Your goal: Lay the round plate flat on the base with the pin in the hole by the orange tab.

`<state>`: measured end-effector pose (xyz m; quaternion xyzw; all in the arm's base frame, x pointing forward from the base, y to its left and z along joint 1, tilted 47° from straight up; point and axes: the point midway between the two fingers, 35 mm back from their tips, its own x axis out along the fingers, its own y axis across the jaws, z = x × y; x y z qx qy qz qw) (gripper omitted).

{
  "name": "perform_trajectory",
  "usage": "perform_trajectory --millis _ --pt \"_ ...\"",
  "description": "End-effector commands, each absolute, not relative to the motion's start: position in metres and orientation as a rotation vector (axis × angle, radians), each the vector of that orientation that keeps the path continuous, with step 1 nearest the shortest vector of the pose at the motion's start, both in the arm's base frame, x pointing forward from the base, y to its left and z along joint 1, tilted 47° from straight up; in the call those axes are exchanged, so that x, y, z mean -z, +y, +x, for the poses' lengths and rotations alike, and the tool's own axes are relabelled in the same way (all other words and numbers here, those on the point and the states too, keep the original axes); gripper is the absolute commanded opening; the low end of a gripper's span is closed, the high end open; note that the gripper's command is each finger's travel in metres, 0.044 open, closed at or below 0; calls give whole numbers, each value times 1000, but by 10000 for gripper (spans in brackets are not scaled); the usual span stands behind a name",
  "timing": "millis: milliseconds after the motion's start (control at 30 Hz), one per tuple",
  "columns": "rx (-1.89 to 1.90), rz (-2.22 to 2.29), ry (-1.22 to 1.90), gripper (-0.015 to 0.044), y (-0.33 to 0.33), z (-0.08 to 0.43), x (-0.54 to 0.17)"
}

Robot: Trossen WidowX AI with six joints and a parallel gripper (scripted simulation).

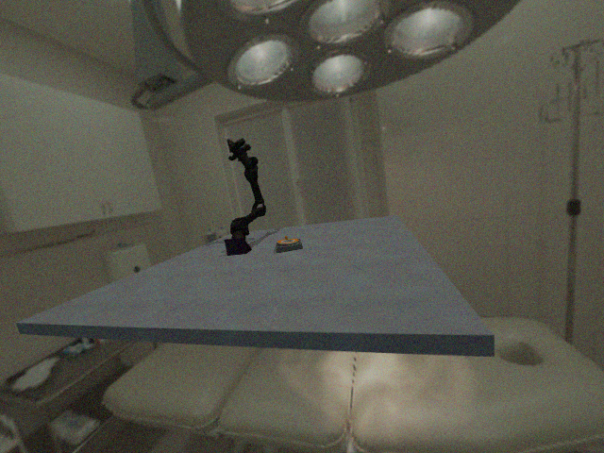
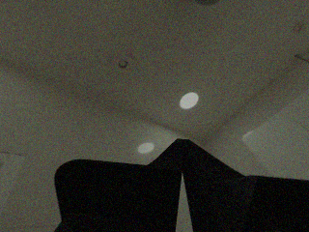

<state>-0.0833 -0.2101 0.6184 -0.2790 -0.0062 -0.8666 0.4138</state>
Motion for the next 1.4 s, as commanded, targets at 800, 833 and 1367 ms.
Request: perform_trajectory --millis 800,833,1367 --pt "699 -203 770 0 -326 225 -298" --pt "639 -184 795 0 -318 235 -285" --pt "-325 373 1269 0 -105 293 -114"
